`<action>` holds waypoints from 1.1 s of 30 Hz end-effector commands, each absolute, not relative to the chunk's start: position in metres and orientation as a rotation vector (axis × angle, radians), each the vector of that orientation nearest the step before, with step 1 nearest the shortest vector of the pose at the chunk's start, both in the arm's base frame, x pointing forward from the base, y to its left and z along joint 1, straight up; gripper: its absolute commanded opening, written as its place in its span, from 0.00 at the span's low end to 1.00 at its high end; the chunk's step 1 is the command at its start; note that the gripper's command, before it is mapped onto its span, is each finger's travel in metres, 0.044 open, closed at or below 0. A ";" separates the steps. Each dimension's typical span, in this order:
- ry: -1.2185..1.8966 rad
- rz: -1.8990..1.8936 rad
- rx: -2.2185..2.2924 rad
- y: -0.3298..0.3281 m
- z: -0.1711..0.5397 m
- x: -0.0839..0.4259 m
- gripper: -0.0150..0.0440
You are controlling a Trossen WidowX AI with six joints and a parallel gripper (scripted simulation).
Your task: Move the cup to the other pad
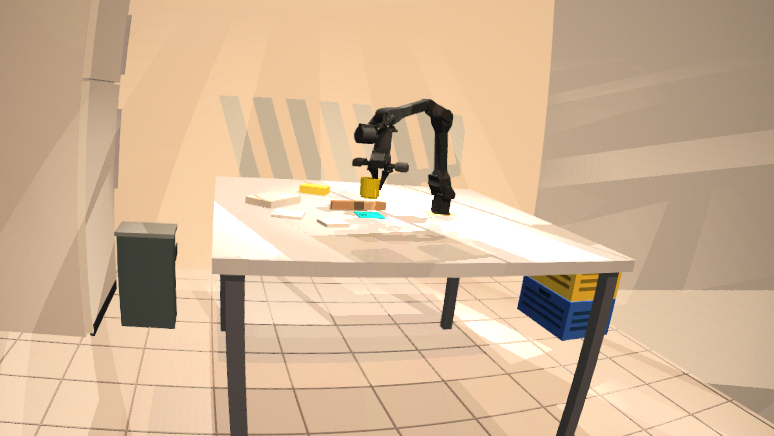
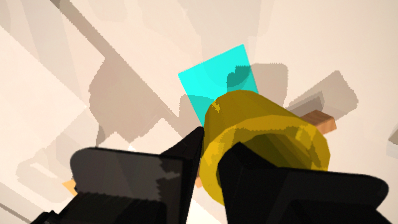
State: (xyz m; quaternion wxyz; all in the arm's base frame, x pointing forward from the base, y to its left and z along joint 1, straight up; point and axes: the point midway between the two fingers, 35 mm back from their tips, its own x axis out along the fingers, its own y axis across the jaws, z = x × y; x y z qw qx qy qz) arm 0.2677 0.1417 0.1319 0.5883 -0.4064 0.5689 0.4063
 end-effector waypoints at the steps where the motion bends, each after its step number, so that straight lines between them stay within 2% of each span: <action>1: 1.322 0.946 -0.939 0.150 0.134 0.266 0.25; 33: 1.322 0.946 -0.938 0.161 0.103 0.263 0.25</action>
